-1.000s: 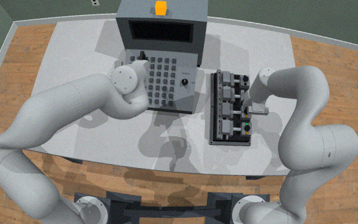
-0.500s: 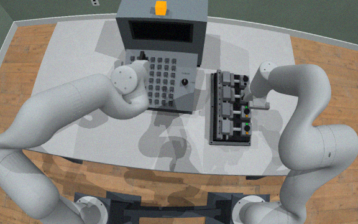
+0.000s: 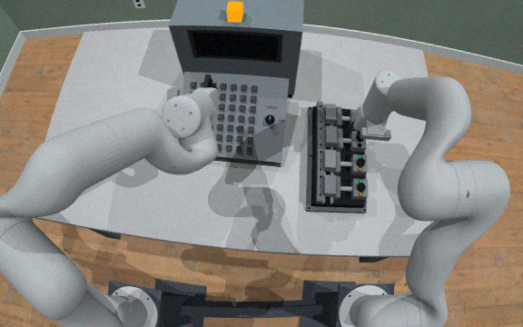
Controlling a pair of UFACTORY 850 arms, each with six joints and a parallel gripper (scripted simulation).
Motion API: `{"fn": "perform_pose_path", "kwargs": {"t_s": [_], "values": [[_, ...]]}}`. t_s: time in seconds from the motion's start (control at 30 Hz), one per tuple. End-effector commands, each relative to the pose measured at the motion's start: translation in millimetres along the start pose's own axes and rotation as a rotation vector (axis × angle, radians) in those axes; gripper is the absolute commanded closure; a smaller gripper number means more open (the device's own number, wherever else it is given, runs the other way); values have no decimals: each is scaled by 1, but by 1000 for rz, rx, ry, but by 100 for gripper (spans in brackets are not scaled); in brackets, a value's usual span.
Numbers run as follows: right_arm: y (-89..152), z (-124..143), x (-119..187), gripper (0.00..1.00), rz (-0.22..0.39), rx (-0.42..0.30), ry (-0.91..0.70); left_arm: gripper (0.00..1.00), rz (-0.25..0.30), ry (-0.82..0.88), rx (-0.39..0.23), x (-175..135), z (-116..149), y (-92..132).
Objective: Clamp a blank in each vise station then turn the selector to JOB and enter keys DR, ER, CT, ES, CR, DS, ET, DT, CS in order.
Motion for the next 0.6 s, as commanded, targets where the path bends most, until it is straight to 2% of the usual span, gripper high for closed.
{"fn": "perform_pose_path", "kwargs": {"t_s": [0.0,0.57], "values": [[-4,2,1,100,1,-2,0,0,2,1,0,1,0,1],[-11,2,1,100,1,-2,0,0,2,1,0,1,0,1]]}}
Point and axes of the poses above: on each arm, the point where the finger pads meet when closed, its own y axis back along the fingers, its own x axis across the jaws, z = x × y, the point moved 10 cm from there along y, back along the fingers, and after that the axes turned 14 degrees about -y, right-handed, at the moved point
